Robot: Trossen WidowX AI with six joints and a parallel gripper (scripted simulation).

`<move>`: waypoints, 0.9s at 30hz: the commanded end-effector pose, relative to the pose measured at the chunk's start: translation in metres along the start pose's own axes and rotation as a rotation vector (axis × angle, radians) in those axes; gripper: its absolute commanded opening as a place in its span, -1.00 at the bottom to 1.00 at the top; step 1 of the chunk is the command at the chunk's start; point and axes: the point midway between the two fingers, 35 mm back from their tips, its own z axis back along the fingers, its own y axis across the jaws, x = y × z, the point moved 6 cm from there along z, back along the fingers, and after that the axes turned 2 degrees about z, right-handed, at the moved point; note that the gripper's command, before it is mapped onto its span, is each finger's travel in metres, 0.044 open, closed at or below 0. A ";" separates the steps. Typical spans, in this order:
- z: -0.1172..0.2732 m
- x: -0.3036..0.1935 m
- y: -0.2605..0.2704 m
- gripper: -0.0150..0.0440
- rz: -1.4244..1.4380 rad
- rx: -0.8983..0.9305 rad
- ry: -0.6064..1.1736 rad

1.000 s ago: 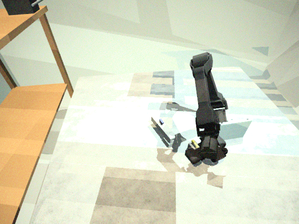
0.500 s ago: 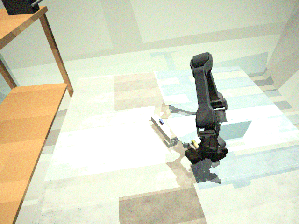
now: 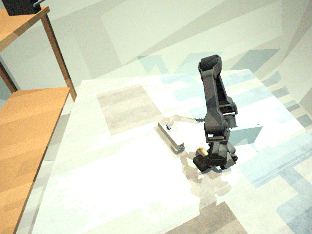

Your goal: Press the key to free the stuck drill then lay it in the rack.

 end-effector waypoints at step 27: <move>0.061 0.002 0.002 1.00 0.003 0.006 0.023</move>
